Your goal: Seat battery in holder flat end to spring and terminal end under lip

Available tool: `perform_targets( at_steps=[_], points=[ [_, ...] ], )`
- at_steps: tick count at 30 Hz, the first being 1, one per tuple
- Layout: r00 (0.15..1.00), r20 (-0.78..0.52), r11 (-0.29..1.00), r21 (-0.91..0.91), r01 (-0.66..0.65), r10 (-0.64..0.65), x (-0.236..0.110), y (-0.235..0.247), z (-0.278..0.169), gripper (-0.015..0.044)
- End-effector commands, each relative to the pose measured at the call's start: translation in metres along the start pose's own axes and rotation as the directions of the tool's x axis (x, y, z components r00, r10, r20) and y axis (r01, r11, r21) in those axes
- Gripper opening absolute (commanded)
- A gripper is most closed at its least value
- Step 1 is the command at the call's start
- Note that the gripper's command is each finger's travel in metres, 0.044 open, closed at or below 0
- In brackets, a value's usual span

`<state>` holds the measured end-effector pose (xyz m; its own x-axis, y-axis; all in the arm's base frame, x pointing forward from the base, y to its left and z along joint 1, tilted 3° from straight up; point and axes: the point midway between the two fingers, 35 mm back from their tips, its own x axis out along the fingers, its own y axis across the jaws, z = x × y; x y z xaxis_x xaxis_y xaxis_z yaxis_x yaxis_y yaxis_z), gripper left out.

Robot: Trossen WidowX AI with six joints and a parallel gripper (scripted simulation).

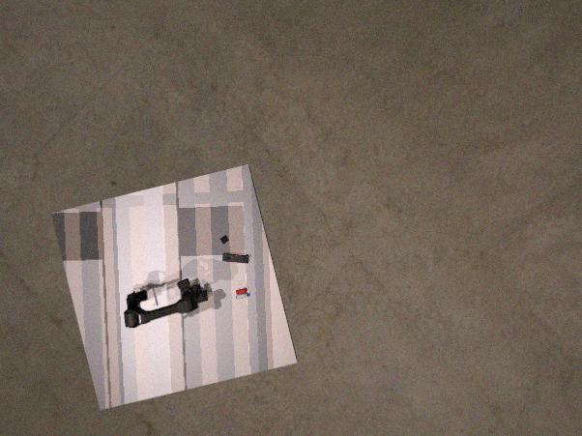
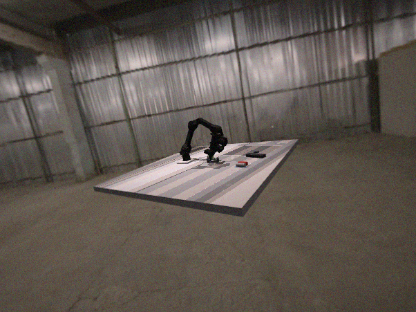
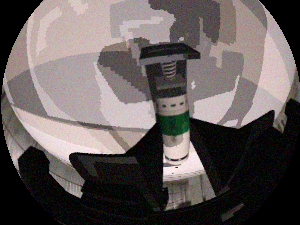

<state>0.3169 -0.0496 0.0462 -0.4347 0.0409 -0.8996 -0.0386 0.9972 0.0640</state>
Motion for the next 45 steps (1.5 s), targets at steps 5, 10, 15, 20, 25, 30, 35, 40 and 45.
perform_targets(
  at_steps=[5, 10, 15, 20, 25, 30, 35, 40, 45],
  points=[
    [0.999, -0.054, 1.000, 0.008, 0.004, -0.003, 0.002, -0.001, 0.004, 0.0088],
    [0.997, -0.071, 1.000, 0.009, -0.004, 0.005, 0.003, -0.001, 0.005, 0.0088],
    [0.998, -0.070, 1.000, 0.009, -0.005, 0.006, 0.003, -0.001, 0.007, 0.0088],
    [0.998, -0.065, 1.000, 0.009, -0.008, 0.008, 0.002, -0.001, 0.011, 0.0088],
    [0.998, -0.062, 1.000, 0.009, -0.009, 0.009, 0.001, -0.001, 0.014, 0.0088],
    [0.998, -0.056, 1.000, 0.009, -0.009, 0.009, 0.000, -0.001, 0.018, 0.0088],
    [0.999, -0.048, 1.000, 0.009, -0.008, 0.008, -0.002, -0.001, 0.021, 0.0088],
    [0.999, -0.039, 1.000, 0.008, -0.006, 0.007, -0.004, -0.001, 0.025, 0.0088],
    [0.999, -0.033, 1.000, 0.008, -0.006, 0.006, -0.004, -0.001, 0.026, 0.0088]
  ],
)
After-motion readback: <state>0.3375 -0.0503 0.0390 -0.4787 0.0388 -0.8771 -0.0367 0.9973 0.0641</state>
